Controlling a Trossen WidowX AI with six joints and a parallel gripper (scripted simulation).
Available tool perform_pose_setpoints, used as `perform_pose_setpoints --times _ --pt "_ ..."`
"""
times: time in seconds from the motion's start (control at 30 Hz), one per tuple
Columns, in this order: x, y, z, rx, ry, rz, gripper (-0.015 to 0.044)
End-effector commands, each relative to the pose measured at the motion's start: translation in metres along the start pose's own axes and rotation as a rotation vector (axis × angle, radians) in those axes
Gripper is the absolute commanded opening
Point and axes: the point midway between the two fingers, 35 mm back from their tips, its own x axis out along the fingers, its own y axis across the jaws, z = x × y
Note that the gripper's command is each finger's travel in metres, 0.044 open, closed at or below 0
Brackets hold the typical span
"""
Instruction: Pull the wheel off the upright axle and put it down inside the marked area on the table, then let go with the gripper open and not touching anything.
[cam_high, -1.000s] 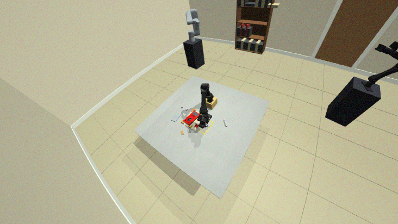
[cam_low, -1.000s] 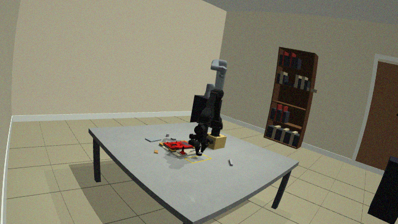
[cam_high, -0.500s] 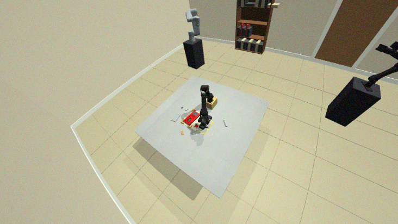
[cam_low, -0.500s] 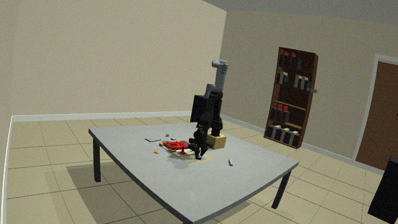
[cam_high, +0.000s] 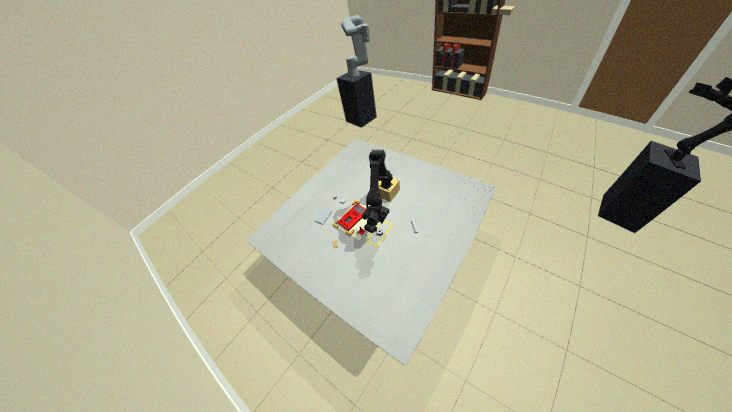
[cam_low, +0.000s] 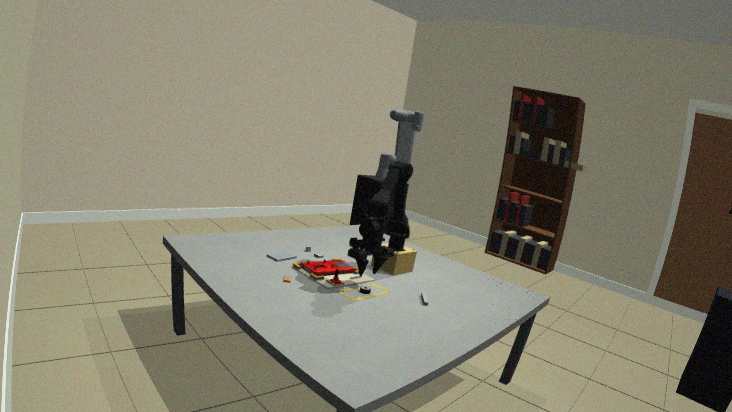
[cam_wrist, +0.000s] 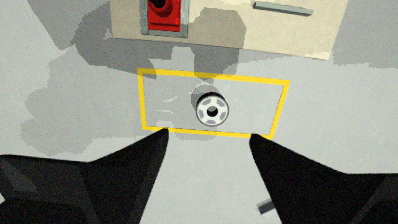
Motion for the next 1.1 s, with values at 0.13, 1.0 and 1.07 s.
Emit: perform_pose_setpoints --times 0.13,1.0,1.07 --pt "-0.029 -0.048 0.021 0.001 -0.01 -0.026 0.044" --pt "-0.046 -0.083 0.036 0.002 -0.012 -0.033 0.044" --pt "-0.046 -0.083 0.036 0.002 -0.012 -0.033 0.044"
